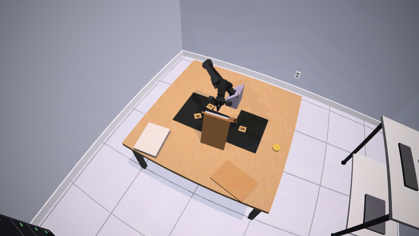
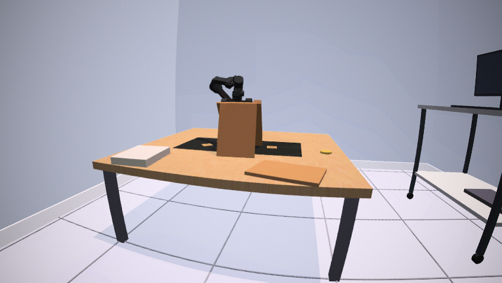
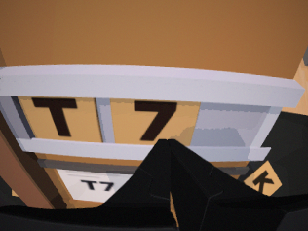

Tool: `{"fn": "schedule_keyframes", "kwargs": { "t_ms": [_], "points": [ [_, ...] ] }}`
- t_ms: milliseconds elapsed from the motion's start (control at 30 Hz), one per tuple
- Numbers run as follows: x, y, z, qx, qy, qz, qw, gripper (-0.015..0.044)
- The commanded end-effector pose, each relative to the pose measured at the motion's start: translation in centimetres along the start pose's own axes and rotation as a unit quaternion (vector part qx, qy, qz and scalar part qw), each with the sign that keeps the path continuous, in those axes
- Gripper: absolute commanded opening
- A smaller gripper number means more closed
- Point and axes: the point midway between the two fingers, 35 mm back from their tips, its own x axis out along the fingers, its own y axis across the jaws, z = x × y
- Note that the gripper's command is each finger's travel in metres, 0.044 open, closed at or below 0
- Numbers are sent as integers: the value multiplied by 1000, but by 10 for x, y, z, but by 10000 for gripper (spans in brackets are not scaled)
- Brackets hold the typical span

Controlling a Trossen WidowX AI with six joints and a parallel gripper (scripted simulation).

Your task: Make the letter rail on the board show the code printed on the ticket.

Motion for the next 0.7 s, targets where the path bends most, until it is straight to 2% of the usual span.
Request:
{"fn": "schedule_keyframes", "kwargs": {
  "t_ms": [0, 133, 667],
  "points": [
    [2, -15, 5, 7, 119, -4, 993, 0],
    [-1, -29, 6, 12, 186, -13, 982, 0],
    [1, -29, 7, 12, 189, -14, 982, 0]
  ]
}}
